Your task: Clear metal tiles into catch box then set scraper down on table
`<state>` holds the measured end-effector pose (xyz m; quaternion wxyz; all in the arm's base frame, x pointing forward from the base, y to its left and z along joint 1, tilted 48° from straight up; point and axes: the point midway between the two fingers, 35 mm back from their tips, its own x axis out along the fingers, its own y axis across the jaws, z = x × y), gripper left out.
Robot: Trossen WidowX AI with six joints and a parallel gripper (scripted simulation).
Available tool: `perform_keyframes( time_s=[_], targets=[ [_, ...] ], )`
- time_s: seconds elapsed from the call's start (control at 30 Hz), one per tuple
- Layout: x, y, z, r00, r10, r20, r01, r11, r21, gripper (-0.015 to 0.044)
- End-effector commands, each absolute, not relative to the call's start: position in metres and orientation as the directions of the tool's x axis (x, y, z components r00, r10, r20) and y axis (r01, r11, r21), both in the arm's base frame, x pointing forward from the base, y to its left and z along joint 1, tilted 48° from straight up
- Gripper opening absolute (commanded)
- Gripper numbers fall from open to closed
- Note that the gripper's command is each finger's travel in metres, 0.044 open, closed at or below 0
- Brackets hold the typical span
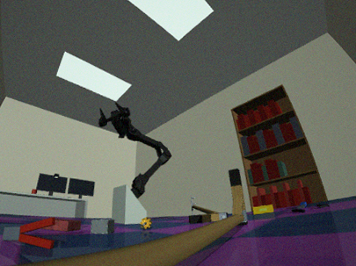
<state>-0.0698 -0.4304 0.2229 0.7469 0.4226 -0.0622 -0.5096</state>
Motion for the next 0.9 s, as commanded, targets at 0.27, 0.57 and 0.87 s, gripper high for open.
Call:
perform_keyframes(
  time_s=[0.27,0.57,0.87],
  targets=[
    [-0.125,-0.428,0.252,0.374,-0.892,-0.252,0.683,0.081,0.726,0.0440],
    [-0.167,-0.419,0.273,0.293,-0.937,-0.190,0.664,0.056,0.746,0.0440],
    [-0.206,-0.405,0.294,0.212,-0.969,-0.129,0.646,0.039,0.762,0.0440]
  ],
)
